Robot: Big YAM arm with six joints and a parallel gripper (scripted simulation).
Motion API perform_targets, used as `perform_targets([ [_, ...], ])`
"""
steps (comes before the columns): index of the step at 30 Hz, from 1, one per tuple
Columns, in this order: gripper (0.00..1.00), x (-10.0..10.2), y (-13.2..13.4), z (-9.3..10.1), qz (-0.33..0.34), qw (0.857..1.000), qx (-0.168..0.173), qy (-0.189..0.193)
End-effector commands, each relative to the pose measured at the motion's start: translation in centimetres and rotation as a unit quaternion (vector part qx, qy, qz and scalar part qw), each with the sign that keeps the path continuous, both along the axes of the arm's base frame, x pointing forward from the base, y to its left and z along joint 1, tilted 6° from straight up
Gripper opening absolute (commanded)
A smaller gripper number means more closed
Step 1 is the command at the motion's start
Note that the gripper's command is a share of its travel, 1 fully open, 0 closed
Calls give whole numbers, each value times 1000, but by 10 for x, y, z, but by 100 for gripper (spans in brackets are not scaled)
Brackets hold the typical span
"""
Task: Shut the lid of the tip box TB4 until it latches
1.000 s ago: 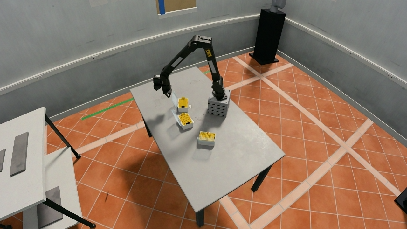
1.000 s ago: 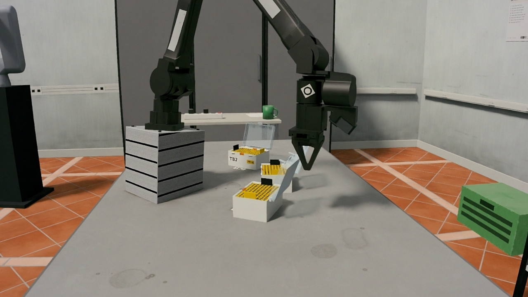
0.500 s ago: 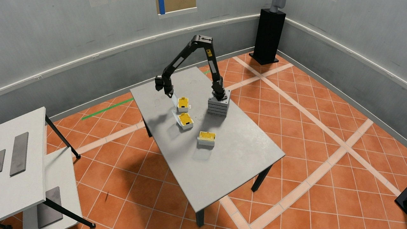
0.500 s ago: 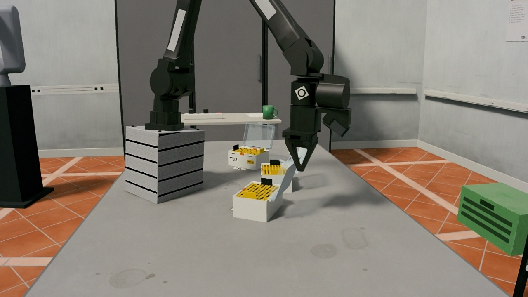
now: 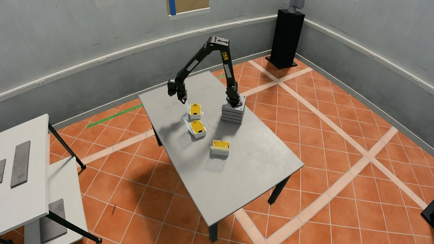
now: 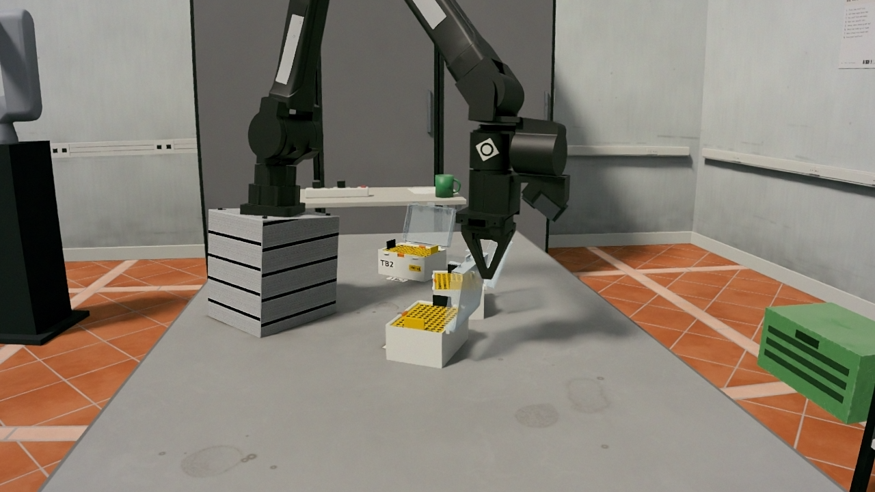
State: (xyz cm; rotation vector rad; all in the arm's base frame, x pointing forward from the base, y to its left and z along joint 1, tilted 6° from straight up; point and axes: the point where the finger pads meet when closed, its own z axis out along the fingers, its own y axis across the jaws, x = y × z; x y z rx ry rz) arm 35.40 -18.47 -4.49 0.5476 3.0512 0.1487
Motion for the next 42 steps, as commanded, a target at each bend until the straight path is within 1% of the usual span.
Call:
perform_targets([
  [1,0,4,-8,13,2,1000,-12,-20],
  [42,0,-43,8,16,0,1000,-12,-19],
])
